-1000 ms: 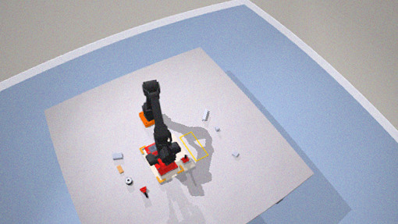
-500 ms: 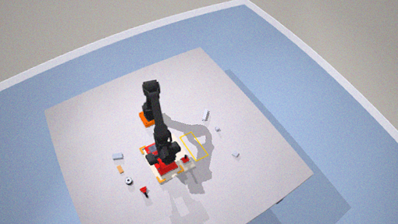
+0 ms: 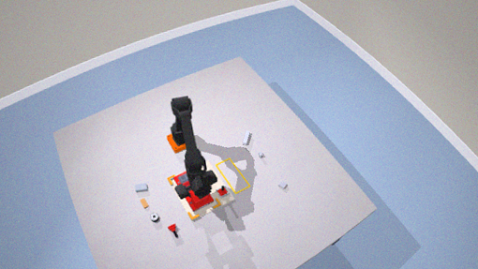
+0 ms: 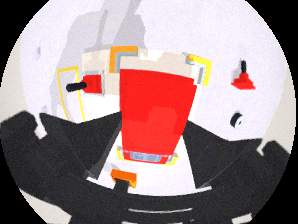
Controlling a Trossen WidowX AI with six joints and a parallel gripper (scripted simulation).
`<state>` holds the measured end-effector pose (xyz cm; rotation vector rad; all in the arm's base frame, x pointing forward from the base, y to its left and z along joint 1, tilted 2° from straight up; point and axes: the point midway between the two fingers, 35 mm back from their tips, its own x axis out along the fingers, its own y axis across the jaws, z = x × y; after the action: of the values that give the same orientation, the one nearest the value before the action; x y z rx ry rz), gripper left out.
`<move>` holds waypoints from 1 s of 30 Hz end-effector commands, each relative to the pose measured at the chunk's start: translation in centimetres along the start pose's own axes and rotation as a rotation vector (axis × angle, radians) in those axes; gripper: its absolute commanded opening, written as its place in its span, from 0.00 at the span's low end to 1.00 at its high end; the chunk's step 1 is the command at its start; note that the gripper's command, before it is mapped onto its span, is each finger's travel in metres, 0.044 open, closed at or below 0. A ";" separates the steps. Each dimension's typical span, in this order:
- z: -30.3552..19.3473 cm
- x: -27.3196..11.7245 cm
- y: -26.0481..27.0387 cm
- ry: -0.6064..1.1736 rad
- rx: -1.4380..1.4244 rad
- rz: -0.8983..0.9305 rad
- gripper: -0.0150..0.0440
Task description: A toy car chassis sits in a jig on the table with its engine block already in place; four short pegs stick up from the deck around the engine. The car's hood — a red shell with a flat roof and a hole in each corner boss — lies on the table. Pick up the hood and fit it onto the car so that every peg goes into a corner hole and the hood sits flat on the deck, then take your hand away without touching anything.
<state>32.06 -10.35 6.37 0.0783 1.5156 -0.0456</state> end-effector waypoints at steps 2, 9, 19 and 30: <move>-0.1 0.4 0.1 0.004 -0.003 0.003 0.25; -0.1 0.7 0.1 0.004 -0.002 0.003 0.25; 0.1 1.0 0.1 0.004 0.006 0.004 0.25; 0.3 1.3 0.1 0.004 0.013 0.004 0.25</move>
<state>32.57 -10.30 5.52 0.0848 1.5077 -0.0498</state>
